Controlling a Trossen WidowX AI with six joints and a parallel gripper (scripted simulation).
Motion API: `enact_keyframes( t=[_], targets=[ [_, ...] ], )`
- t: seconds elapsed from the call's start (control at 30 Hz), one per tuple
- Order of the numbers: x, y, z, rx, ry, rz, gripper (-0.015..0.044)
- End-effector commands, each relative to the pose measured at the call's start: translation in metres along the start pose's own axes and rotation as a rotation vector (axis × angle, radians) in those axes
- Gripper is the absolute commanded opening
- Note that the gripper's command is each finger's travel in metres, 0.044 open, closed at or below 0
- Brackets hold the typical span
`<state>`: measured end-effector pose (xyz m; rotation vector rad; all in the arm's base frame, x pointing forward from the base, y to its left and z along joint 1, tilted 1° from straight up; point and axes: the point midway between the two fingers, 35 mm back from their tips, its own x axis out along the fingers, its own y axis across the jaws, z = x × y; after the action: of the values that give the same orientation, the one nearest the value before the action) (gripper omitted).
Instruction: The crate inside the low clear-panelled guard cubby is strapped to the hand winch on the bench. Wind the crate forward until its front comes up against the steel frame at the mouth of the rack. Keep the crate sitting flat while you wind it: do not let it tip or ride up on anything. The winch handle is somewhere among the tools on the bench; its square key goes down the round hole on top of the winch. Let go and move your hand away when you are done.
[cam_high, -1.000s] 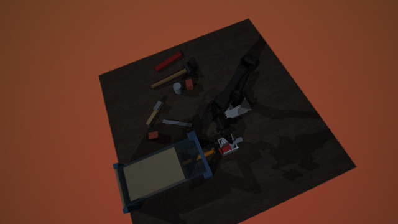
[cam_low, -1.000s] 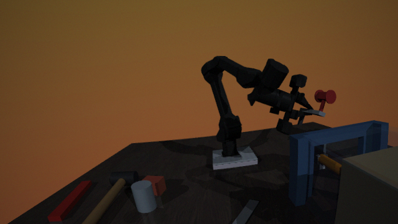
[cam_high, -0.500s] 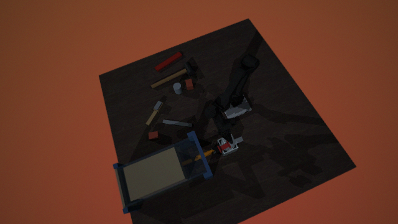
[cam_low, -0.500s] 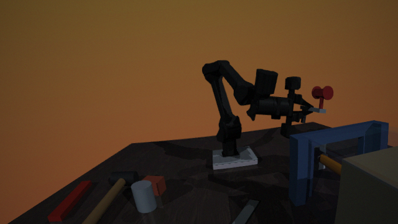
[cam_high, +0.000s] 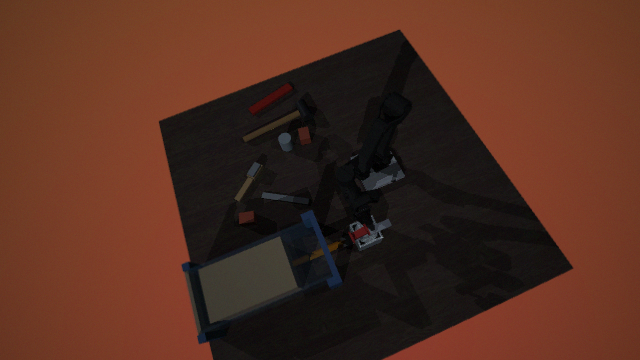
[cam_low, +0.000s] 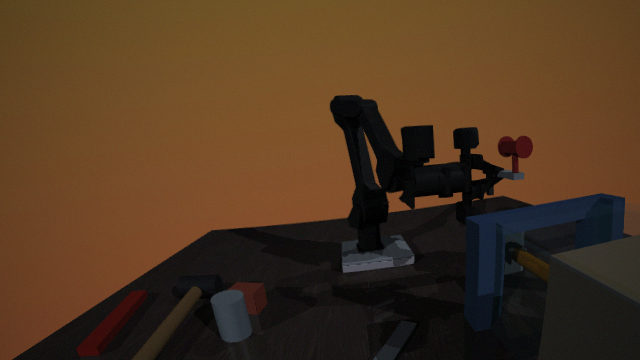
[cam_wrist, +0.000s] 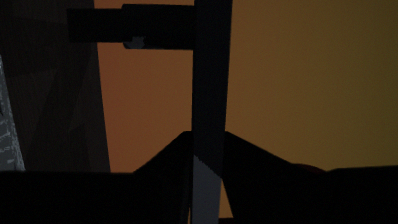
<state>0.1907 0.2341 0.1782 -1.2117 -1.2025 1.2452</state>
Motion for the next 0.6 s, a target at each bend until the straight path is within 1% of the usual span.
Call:
enact_keyframes(
  t=[0.0,0.17,0.57],
  targets=[
    [-0.001,-0.002,0.002,-0.004,-0.007,-0.017,0.0],
    [-0.003,0.001,-0.005,0.005,0.001,-0.005,0.0],
    [-0.024,0.012,-0.048,0.0,0.0,-0.004,0.0]
  ],
)
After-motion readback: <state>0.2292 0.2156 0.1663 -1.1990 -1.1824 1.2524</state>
